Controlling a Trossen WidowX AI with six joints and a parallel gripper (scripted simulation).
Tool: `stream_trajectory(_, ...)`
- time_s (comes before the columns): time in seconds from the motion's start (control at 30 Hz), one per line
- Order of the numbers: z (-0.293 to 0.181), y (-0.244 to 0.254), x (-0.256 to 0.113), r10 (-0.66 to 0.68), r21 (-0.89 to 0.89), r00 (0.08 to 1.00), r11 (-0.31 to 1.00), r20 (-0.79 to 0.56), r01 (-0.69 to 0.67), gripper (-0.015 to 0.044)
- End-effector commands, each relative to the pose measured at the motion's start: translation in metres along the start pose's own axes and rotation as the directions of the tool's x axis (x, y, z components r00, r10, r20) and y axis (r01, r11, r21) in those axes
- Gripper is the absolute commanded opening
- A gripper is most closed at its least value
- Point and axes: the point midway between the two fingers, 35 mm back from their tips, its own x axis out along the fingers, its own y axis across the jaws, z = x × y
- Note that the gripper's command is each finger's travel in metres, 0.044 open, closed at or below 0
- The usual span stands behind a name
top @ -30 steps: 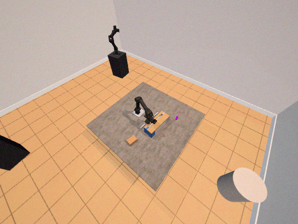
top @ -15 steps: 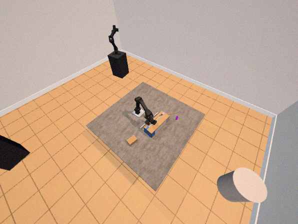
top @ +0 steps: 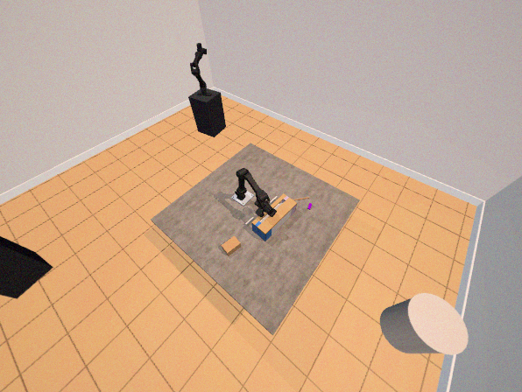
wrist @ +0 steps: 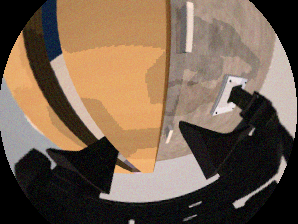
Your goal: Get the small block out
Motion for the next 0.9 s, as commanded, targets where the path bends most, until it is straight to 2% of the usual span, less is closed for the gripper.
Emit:
stream_trajectory(0.0,-0.009,-0.002,0.005,-0.007,0.004,1.0,1.0,-0.005,0.007,0.04)
stream_trajectory(0.87,-0.065,-0.001,0.025,-0.006,0.004,1.0,1.0,-0.01,0.007,0.04)
